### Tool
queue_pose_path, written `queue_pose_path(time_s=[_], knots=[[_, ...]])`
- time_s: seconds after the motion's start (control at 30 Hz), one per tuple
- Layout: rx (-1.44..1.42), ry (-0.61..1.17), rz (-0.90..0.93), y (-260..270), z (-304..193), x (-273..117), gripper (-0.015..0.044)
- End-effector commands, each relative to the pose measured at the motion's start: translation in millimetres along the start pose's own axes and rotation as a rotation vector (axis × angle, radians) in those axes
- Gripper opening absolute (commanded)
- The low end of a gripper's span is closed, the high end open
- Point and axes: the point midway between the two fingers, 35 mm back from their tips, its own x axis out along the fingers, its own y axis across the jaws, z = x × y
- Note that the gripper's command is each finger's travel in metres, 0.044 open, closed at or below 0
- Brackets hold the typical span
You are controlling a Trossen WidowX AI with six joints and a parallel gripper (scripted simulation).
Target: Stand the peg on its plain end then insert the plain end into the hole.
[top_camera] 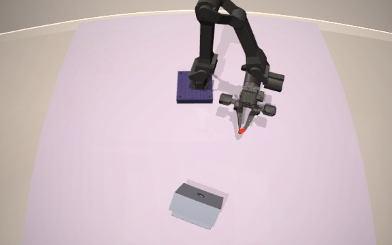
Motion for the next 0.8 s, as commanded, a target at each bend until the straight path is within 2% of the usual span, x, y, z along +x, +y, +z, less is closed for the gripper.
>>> queue_pose_path(time_s=[0.0,0.43,0.77], knots=[[-0.001,-0.028,-0.002,0,-2,-2,0.0049],[-0.002,-0.140,-0.002,-1,-7,-9,0.0049],[-0.002,-0.122,-0.001,-1,-7,-13,0.0049]])
